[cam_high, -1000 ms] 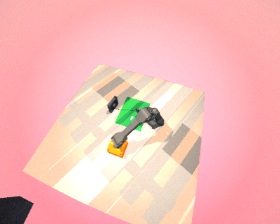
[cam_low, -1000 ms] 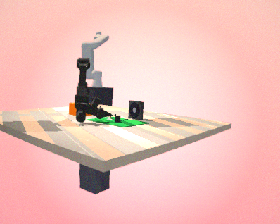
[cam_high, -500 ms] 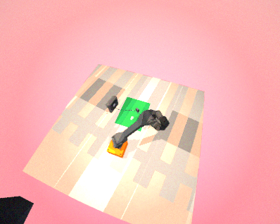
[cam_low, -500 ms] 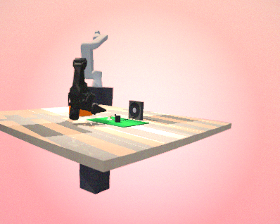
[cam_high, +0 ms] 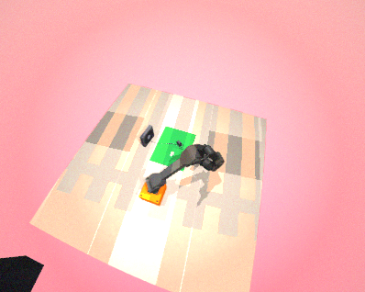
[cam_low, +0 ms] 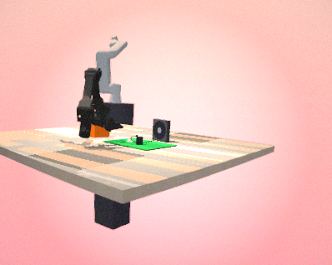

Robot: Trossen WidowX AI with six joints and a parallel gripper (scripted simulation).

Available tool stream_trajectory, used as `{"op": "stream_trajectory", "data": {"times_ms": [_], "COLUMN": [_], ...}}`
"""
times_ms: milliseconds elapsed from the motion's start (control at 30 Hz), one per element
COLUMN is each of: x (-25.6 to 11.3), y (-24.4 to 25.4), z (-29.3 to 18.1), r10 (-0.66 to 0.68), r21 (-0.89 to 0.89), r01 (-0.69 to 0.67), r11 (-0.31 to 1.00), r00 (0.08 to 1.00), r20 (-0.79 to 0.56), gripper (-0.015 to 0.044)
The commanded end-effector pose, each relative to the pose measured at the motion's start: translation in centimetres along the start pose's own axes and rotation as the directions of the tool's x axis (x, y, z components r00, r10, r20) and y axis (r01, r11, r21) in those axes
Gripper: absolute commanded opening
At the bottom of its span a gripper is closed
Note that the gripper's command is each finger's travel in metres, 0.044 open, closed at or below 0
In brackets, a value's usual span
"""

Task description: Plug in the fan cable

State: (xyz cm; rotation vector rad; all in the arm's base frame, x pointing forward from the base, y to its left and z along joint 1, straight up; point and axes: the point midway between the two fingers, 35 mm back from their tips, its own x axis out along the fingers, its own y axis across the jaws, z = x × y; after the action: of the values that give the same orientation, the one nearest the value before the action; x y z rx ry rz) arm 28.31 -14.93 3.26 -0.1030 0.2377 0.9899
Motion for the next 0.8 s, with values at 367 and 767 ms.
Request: {"op": "stream_trajectory", "data": {"times_ms": [367, 767], "x": [2.0, 2.6], "y": [1.8, 2.4], "z": [0.9, 1.3], "r10": [0.232, 0.309], "r21": [0.097, 0.188], "r01": [-0.213, -0.247], "r11": [0.972, 0.951], "r00": [0.933, 0.797], "r20": [-0.274, -0.518], "gripper": [0.044, 0.044]}}
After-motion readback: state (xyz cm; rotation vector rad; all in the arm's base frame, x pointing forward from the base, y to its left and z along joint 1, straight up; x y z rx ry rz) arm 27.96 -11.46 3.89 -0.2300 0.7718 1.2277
